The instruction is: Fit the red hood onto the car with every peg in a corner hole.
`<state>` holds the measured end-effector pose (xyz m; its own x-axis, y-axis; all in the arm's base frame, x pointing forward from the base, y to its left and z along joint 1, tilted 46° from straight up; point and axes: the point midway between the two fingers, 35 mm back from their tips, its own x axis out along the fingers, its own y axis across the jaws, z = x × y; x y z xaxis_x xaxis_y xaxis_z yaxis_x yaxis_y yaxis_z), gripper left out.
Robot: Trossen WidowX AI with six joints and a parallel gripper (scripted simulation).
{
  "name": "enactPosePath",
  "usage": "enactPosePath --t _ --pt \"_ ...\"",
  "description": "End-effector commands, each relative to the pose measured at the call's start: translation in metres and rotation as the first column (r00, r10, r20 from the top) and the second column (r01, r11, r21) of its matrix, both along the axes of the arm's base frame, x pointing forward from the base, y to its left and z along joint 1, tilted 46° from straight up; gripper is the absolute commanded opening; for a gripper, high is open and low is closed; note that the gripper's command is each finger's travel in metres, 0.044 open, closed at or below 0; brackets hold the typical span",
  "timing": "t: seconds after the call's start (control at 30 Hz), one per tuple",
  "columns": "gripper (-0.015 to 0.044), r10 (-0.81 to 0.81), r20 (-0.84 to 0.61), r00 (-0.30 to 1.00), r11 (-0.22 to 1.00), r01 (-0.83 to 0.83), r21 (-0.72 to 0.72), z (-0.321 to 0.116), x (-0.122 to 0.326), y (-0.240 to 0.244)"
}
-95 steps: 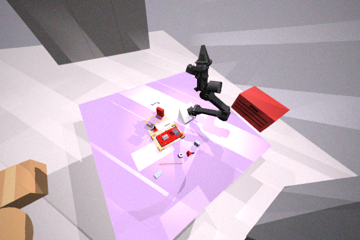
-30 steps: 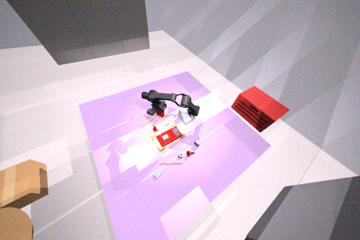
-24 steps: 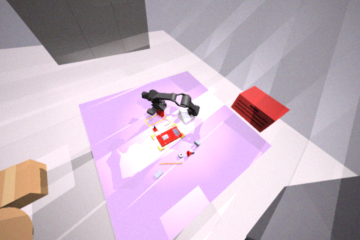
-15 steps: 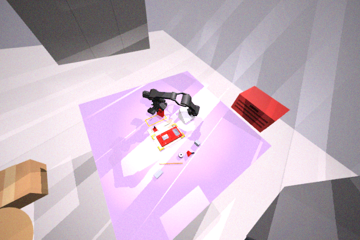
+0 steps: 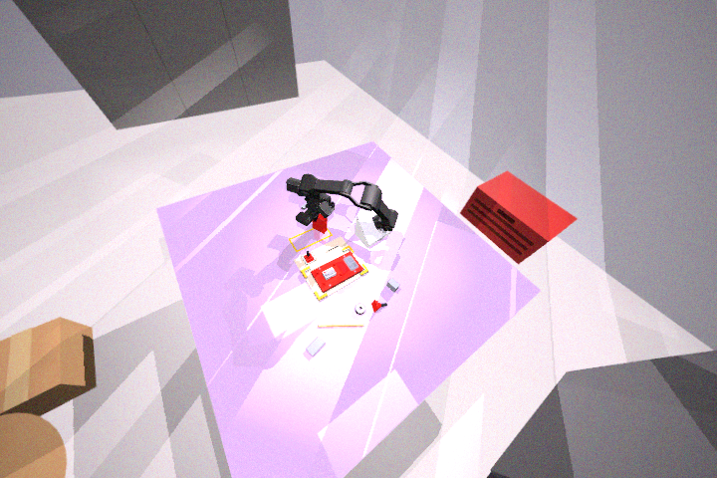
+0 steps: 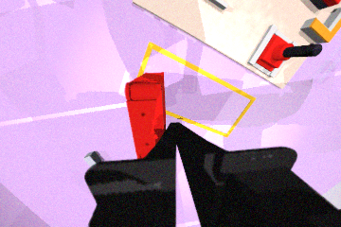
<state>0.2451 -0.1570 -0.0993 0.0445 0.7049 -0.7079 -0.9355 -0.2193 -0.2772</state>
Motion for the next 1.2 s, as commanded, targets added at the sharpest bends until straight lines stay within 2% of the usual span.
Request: enactPosePath --t 0.0,1.17 --pt "0.0 0.002 -0.001 1.0 1.0 -0.002 -0.003 -0.002 -0.005 -0.002" --pt "0.0 0.002 -0.002 1.0 1.0 -0.002 -0.004 -0.007 -0.036 -0.014"
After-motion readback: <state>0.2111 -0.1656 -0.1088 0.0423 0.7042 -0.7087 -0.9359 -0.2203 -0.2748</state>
